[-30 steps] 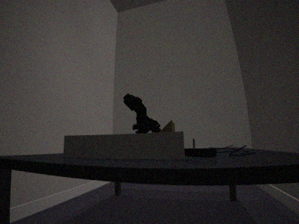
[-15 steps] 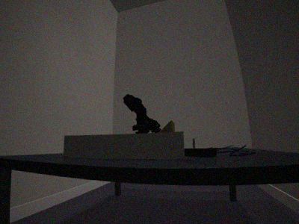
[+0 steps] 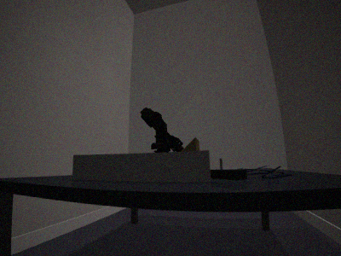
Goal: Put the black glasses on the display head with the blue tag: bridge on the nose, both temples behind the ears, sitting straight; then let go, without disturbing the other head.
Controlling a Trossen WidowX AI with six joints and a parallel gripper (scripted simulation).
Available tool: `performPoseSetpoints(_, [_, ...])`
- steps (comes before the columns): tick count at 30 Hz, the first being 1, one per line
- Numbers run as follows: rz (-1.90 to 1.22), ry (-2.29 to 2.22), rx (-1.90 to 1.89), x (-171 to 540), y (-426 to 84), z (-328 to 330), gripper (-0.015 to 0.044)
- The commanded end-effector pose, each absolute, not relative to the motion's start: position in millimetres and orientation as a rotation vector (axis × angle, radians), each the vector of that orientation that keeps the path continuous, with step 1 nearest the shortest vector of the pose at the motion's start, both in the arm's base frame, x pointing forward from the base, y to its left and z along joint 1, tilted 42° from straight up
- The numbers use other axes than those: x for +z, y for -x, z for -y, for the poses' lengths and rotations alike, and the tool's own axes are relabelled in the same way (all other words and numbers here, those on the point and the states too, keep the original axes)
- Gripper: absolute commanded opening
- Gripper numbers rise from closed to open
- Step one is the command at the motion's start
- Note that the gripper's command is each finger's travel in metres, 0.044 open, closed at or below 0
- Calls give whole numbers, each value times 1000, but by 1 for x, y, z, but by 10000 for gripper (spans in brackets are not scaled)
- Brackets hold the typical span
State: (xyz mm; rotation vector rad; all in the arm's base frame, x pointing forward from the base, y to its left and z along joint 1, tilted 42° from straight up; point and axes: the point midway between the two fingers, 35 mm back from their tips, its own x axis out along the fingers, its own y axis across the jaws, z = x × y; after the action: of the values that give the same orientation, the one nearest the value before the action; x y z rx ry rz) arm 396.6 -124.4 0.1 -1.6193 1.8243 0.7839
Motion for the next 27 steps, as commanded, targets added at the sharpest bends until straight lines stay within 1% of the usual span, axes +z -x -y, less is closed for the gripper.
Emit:
performPoseSetpoints(1, [-1824,1619,784,0,-397,124,108])
performPoseSetpoints(5, [-1824,1620,784,2,-397,123,108])
performPoseSetpoints(10, [-1822,1629,786,24,-398,102,108])
performPoseSetpoints(18, [-1822,1629,786,24,-398,102,108])
performPoseSetpoints(27, [-1823,1628,789,32,-362,93,108])
